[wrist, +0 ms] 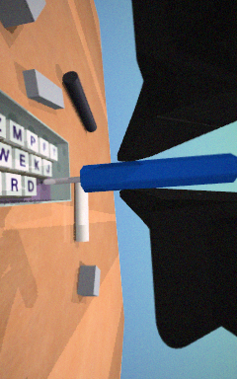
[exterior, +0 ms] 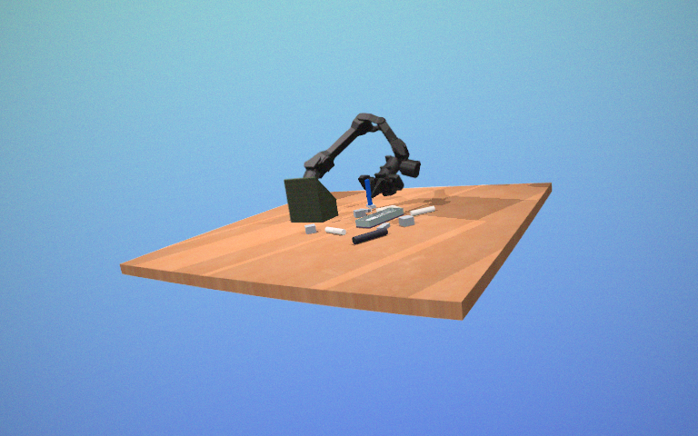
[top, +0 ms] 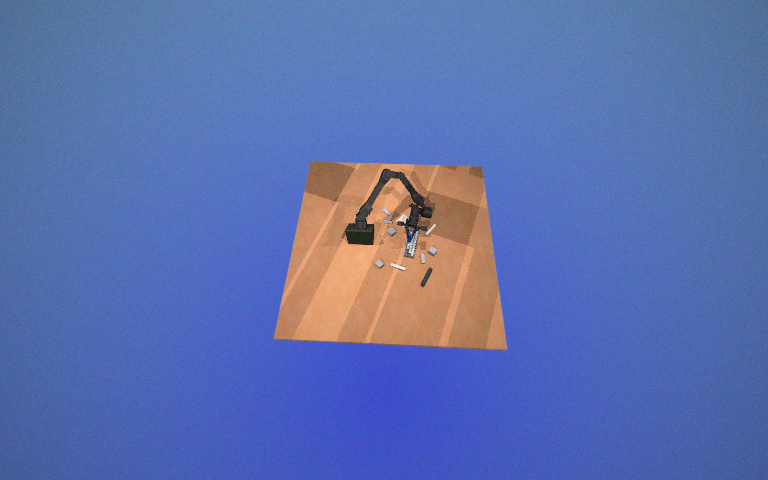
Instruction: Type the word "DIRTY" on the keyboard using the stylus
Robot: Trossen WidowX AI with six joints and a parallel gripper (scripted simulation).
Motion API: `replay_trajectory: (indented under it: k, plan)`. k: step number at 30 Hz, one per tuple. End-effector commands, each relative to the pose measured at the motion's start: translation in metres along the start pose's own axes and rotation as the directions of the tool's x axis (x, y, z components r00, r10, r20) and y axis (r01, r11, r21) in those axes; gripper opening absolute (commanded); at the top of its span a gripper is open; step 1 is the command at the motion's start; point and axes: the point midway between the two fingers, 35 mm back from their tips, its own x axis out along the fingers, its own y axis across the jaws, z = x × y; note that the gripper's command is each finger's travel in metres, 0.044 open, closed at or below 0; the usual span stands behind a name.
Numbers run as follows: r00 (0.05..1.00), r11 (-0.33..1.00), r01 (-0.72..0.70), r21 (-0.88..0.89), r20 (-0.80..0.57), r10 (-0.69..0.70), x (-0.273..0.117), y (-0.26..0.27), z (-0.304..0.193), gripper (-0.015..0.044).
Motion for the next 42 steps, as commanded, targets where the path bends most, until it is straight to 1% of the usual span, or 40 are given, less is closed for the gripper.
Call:
replay_trajectory:
  k: [1, 6, 9, 11, 12, 22, 35, 38, 42]
  plan:
    - [1.0, 1.0, 0.006, 0.003, -0.003, -0.006, -0.007, 0.0, -0.011, 0.0081]
    - [1.0, 1.0, 0.004, 0.006, 0.001, -0.004, -0.005, -0.001, -0.008, 0.0084]
    - [1.0, 1.0, 0.004, 0.006, 0.001, -0.004, -0.005, -0.001, -0.008, 0.0064]
    - [1.0, 1.0, 0.004, 0.006, 0.001, -0.004, -0.003, -0.003, -0.01, 0.0012]
    - [1.0, 1.0, 0.005, 0.006, 0.001, -0.005, 0.0, -0.005, -0.011, 0.0]
    - [1.0, 1.0, 0.008, 0.004, -0.005, -0.007, 0.043, -0.038, -0.044, 0.0]
    - [1.0, 1.0, 0.007, 0.004, -0.005, -0.007, 0.054, -0.038, -0.027, 0.0]
    - [1.0, 1.0, 0.007, 0.004, -0.005, -0.007, 0.055, -0.039, -0.025, 0.0079]
    - [1.0, 1.0, 0.007, 0.004, -0.005, -0.007, 0.057, -0.039, -0.023, 0.0081]
